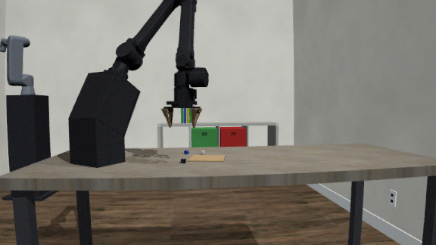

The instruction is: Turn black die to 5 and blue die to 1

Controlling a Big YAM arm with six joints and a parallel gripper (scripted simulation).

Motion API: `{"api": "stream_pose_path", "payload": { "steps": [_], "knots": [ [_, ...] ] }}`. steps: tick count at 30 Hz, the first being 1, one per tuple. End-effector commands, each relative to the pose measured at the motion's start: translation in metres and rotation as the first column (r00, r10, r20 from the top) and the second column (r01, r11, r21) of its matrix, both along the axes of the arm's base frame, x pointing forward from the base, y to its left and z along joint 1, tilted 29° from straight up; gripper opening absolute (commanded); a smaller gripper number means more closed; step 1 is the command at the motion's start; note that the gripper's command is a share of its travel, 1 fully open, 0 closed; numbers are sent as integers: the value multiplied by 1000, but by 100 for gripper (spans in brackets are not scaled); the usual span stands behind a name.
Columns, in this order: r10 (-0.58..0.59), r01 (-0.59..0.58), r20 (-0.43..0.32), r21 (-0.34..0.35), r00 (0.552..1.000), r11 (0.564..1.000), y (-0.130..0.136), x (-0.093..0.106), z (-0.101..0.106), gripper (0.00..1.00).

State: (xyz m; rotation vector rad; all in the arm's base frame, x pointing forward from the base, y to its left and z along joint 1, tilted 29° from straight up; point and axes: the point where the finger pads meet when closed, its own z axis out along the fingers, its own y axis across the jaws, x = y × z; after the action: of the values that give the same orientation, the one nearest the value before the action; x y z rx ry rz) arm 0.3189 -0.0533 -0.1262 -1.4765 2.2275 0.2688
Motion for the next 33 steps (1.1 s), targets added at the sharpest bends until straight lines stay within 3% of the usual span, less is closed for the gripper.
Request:
{"api": "stream_pose_path", "payload": {
  "steps": [1,4,7,13,16,18,22,26,27,30,33],
  "knots": [
    [-91,92,-28,21,995,996,2,10,-2,100],
    [-236,242,-98,53,967,969,4,13,-8,100],
    [-298,310,-139,66,944,949,7,10,-12,100],
    [-468,500,-244,86,849,862,11,12,-20,100],
    [-473,505,-247,86,846,859,11,12,-21,100],
    [-562,610,-304,89,769,787,12,16,-24,100],
    [-623,689,-360,81,694,720,15,14,-30,100],
    [-690,783,-436,58,578,619,20,7,-36,100],
    [-694,789,-440,56,570,612,21,7,-37,100],
    [-736,853,-488,34,470,522,23,8,-41,100],
    [-742,863,-497,30,450,504,23,8,-42,100]
  ]
}}
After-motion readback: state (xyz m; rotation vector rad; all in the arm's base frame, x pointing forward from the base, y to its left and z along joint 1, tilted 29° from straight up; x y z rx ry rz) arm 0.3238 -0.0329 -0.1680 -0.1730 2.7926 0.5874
